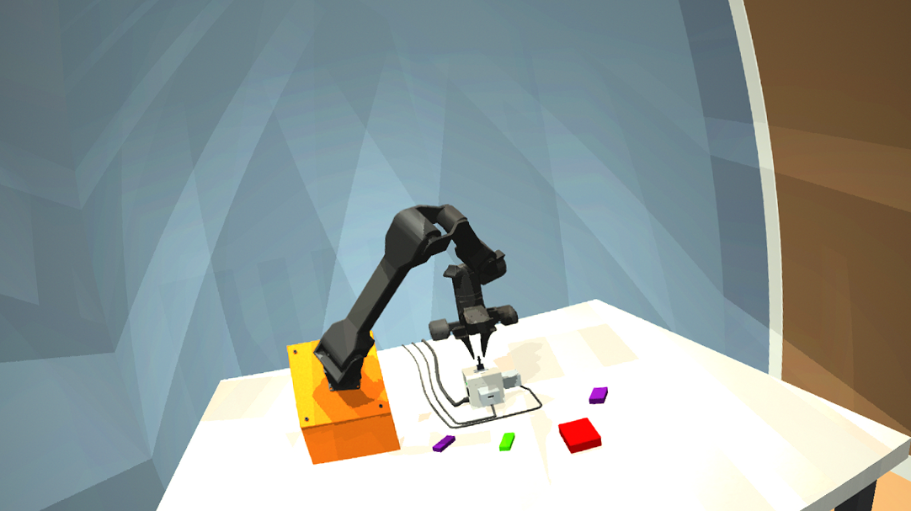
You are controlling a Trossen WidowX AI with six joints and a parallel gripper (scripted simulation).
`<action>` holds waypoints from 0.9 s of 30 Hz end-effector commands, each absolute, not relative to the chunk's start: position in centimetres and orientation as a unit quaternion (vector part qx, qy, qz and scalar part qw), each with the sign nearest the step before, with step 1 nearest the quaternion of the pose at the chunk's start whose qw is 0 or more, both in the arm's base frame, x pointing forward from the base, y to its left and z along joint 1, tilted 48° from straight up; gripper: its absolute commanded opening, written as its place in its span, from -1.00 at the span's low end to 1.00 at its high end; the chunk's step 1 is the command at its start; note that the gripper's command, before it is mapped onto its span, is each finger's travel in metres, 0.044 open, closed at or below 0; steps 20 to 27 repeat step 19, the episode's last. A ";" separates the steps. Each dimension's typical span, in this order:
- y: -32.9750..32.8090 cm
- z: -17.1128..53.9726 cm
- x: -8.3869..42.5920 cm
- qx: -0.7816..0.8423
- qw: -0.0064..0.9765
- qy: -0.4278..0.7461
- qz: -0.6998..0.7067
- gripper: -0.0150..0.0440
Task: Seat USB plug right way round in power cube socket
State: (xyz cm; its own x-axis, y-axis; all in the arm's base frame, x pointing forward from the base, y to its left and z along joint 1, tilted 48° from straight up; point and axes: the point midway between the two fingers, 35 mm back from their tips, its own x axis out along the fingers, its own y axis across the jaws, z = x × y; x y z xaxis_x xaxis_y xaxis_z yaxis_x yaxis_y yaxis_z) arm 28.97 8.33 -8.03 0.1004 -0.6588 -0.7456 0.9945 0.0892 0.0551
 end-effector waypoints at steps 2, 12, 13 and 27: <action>8.3 -8.0 29.0 0.295 0.681 0.285 -0.607 -0.17; 8.6 -7.8 28.9 0.295 0.681 0.285 -0.607 -0.17; 8.7 -7.7 28.9 0.295 0.681 0.285 -0.607 -0.17; 9.1 -7.3 28.9 0.295 0.681 0.285 -0.607 -0.17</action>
